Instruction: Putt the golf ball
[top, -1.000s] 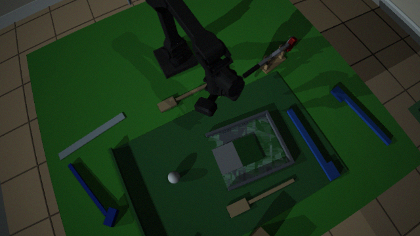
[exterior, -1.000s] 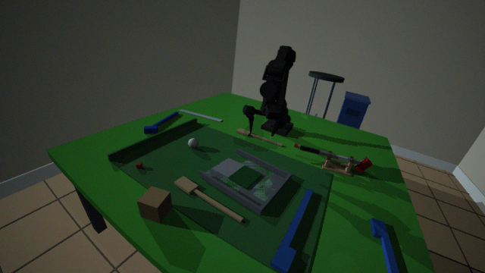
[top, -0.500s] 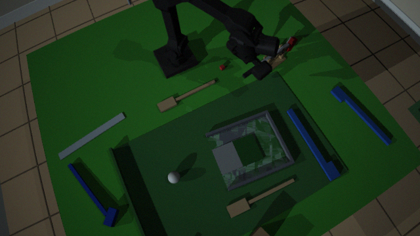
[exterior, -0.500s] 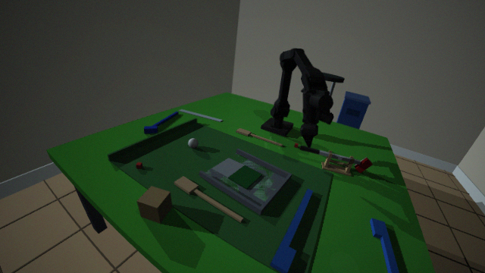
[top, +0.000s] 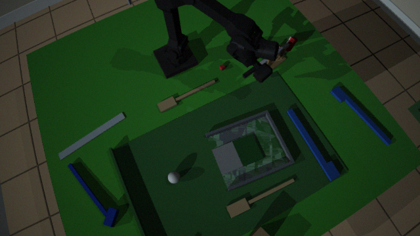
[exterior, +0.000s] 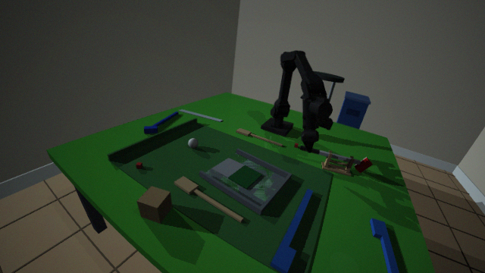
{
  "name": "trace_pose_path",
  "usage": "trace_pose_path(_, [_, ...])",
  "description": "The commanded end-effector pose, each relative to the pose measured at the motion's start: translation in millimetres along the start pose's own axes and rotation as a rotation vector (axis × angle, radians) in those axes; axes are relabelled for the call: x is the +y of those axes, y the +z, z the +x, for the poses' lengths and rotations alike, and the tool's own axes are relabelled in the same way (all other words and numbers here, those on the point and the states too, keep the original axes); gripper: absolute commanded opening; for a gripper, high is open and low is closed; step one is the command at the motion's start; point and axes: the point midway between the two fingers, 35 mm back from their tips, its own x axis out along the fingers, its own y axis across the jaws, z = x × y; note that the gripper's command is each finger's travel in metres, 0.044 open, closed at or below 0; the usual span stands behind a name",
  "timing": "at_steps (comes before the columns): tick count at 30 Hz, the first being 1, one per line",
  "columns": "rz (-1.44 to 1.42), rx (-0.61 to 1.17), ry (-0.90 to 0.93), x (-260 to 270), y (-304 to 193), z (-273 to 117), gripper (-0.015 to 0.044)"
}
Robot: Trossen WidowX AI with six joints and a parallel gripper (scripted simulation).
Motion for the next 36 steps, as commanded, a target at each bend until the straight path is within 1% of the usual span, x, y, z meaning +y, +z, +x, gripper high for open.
trace_pose_path(1, [-0.005, -0.007, 0.001, -0.2, -1.6, 10.0, 0.044])
trace_pose_path(3, [-0.005, -0.007, 0.001, -0.1, -4.2, 19.4, 0.044])
trace_pose_path(10, [-0.005, -0.007, 0.001, -0.1, -5.2, 23.4, 0.044])
trace_pose_path(24, [-0.005, -0.006, 0.001, 0.1, -10.5, 43.2, 0.044])
trace_pose_path(36, [0.0, -0.001, -0.002, -0.4, -10.3, 39.9, 0.0125])
